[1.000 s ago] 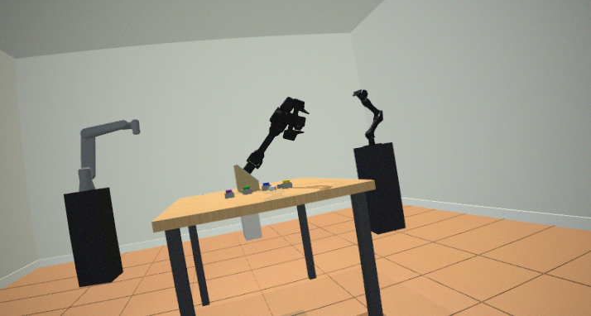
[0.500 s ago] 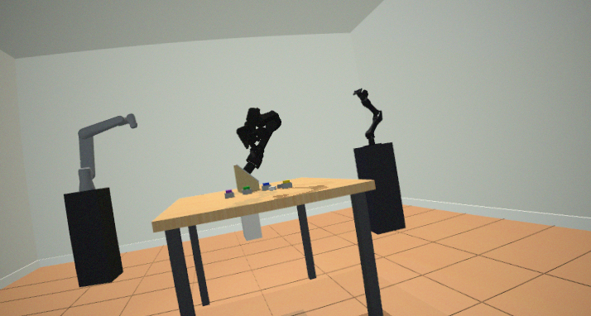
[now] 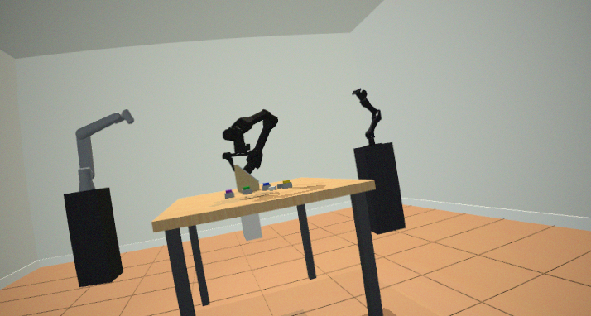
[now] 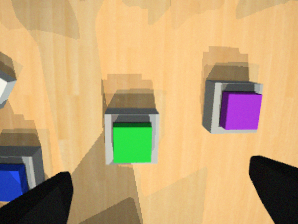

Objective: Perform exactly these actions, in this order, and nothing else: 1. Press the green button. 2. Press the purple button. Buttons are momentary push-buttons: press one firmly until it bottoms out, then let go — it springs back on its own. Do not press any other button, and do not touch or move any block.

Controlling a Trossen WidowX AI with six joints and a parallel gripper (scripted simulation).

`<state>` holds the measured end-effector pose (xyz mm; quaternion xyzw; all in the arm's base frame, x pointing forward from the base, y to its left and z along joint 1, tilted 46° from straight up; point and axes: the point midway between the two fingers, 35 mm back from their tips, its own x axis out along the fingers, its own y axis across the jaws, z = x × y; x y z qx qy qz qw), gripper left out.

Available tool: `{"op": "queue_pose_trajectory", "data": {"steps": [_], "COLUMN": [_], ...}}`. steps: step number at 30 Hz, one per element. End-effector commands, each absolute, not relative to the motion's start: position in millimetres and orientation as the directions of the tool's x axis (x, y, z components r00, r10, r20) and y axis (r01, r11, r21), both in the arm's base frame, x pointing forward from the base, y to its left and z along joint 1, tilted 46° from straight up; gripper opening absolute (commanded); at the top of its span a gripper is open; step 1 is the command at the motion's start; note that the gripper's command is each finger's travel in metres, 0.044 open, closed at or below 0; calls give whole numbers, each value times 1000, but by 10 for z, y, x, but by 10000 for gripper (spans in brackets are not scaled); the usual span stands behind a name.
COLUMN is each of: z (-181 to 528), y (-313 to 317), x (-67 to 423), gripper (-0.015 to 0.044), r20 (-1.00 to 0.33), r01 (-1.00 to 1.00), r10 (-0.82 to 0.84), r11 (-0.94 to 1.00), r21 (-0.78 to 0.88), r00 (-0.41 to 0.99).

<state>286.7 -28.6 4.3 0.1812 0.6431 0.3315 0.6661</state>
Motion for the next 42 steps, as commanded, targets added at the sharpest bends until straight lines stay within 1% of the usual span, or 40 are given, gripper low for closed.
{"op": "queue_pose_trajectory", "data": {"steps": [1,7,9,13,21,22,42], "z": [80,80,3,-336,-351,-351,-472], "y": [-239,-239,-168,182,200,200,319], "x": [2643,2643,2642,2583,2577,2577,2564], "gripper": [400,400,348,242,32,20,20], "r20": [-704,-704,-704,-702,-702,-702,-702], "r01": [-113,-113,-113,-113,-113,-113,-113], "r10": [703,703,702,704,704,704,704], "r11": [694,694,695,693,693,693,693], "r21": [711,711,710,712,712,712,712], "r00": [-105,-105,-105,-105,-105,-105,-105]}}
